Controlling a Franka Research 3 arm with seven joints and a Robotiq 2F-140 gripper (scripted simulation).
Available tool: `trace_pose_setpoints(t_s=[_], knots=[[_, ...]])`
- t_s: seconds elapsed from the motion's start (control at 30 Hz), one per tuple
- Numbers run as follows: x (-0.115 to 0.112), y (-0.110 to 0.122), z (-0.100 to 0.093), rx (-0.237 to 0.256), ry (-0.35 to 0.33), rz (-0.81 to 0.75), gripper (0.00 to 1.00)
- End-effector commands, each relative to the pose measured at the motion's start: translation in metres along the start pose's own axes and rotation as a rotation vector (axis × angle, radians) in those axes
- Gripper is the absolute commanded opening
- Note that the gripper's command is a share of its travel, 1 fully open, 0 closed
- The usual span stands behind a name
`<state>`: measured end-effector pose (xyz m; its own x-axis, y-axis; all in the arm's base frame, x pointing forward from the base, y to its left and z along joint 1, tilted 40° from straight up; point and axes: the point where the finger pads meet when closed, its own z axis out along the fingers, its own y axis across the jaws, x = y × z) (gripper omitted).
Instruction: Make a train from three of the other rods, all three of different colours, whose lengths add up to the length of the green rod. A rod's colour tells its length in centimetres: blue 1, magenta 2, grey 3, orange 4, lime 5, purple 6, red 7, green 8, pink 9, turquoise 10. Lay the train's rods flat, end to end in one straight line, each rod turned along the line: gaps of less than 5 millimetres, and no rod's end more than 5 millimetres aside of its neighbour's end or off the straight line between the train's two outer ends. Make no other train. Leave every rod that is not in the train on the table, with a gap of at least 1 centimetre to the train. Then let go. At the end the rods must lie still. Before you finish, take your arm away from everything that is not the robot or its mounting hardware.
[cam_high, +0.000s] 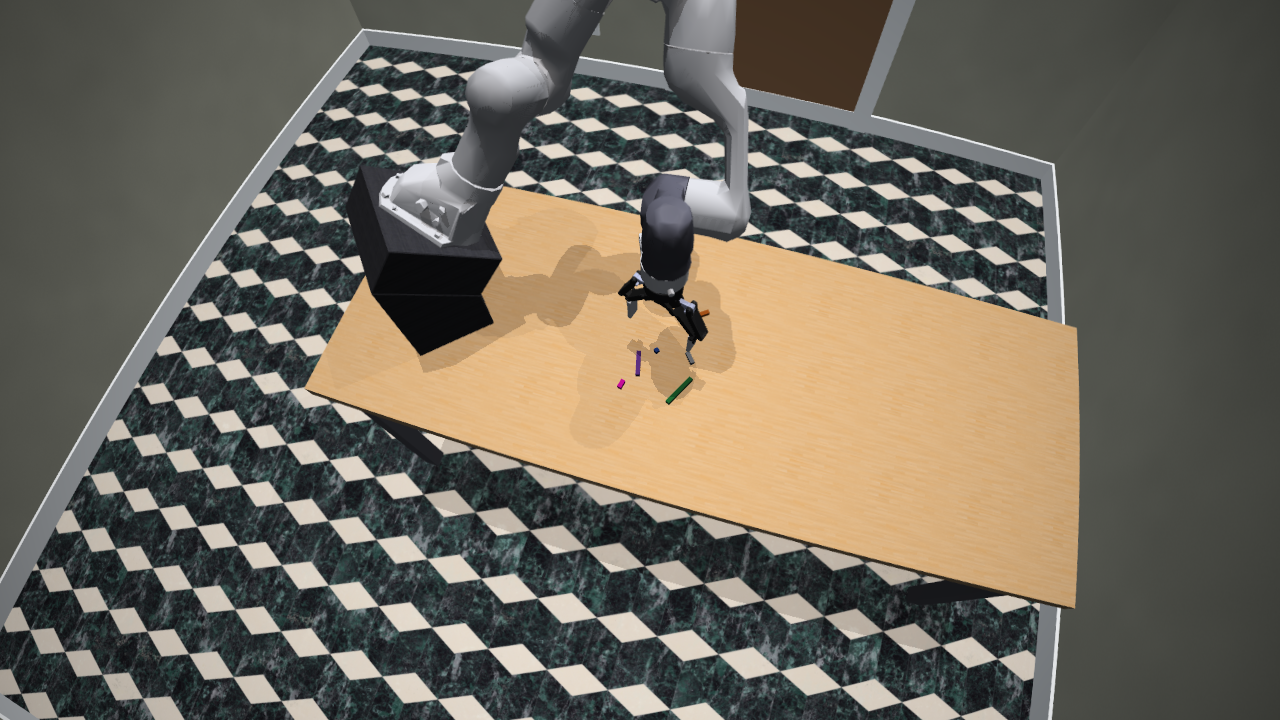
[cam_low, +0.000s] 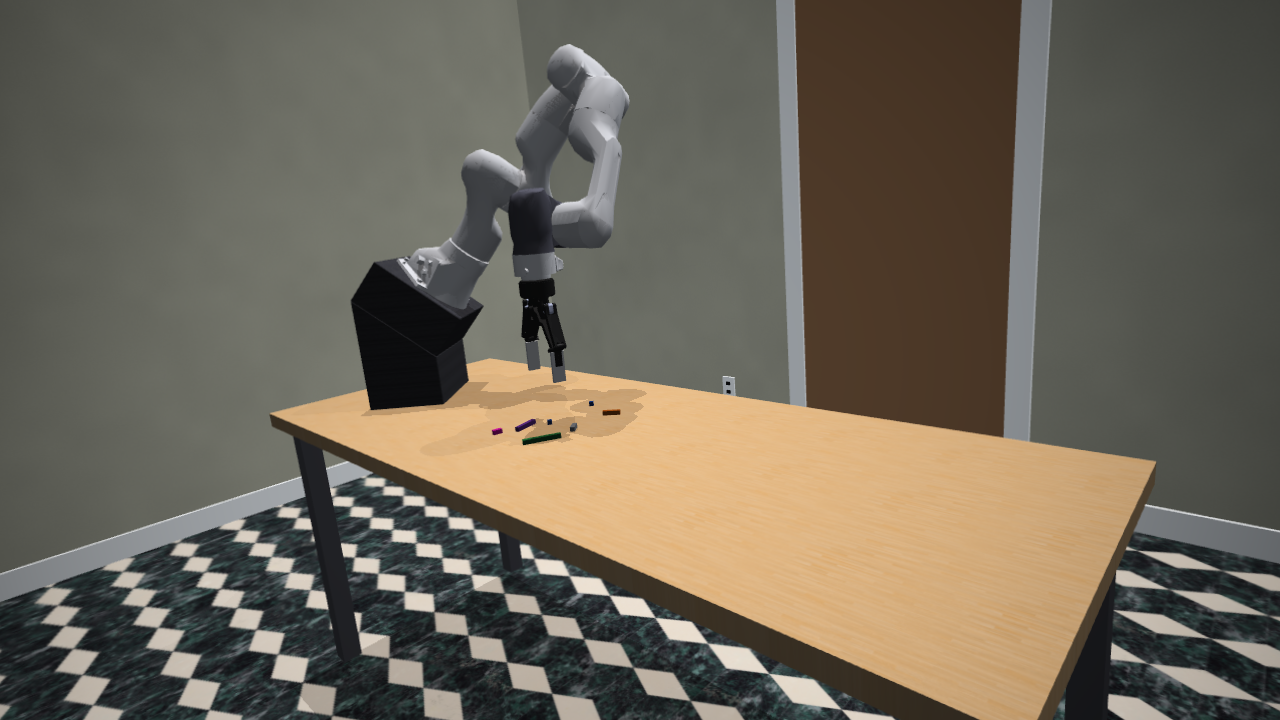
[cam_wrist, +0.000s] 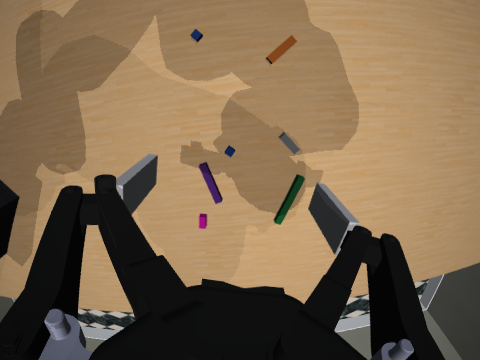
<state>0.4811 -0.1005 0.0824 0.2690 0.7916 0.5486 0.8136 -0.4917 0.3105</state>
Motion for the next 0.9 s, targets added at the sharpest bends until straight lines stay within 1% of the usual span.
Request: trace_pose_setpoints(t_s=[0.0, 0.47, 0.53, 0.57, 0.87], knots=[[0.0012, 0.0014, 0.0011, -0.013, 0.007, -0.167, 1.0], [0.0025, 0.005, 0.0021, -0.014, 0.006, -0.383, 1.0], [0.0025, 0.005, 0.0021, -0.014, 0.006, -0.383, 1.0], [0.0027, 0.0057, 0.0023, -0.014, 0.006, -0.425, 1.0], [0.0035, 0.0079, 0.003, -0.014, 0.005, -0.564, 1.0]])
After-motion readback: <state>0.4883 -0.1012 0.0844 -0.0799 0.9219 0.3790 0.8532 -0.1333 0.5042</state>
